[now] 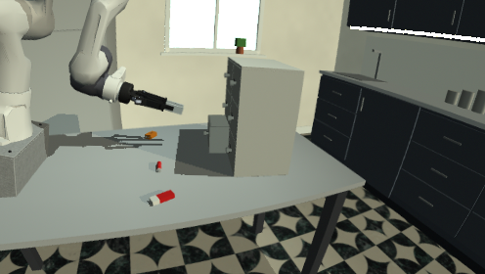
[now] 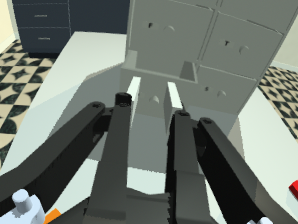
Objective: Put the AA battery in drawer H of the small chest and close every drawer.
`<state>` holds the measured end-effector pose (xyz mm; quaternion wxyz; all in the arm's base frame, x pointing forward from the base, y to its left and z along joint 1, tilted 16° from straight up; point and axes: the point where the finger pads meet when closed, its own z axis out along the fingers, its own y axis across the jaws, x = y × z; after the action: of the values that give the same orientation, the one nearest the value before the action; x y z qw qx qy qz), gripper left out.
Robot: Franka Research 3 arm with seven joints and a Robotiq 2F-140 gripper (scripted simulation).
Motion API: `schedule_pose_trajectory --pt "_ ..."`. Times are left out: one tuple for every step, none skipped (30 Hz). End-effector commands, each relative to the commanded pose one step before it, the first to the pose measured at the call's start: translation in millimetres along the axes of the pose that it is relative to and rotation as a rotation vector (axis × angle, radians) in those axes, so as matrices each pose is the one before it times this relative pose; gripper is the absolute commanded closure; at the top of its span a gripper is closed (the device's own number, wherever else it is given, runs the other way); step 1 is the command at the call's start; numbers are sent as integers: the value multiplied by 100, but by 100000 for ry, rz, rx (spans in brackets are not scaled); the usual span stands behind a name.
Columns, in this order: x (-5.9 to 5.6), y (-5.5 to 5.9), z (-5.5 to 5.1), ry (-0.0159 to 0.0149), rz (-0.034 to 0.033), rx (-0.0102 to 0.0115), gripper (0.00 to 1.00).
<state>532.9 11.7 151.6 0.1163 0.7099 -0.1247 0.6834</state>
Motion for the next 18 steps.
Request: schedule_pose_trajectory --pt "131 751 -1136 -4146 3455 -2489 80" --pt "0 0 0 0 0 0 80" --pt "131 0 -143 0 0 0 80" --pt "74 1 -81 1 -2 -1 80" --pt "30 1 -33 1 -1 -1 80" --pt "5 0 -5 0 0 0 80" --pt "0 0 0 -7 0 0 80" --pt "3 0 -2 -49 -1 1 80" --pt "7 -1 -5 -127 -3 2 80" --pt "12 -1 -10 -237 -6 4 80" --pt "19 -2 -17 -375 -10 6 80" --pt "26 -2 -26 -533 -16 8 80" --pt "35 -3 -39 -701 -14 8 80" --pt "42 -3 -57 -884 -18 9 80" --pt "49 -2 -80 -1071 -17 7 80" --pt "55 -2 -109 -1261 -13 5 80" --pt "58 -1 -146 -1455 -6 1 80" --pt "0 0 0 0 0 0 80"
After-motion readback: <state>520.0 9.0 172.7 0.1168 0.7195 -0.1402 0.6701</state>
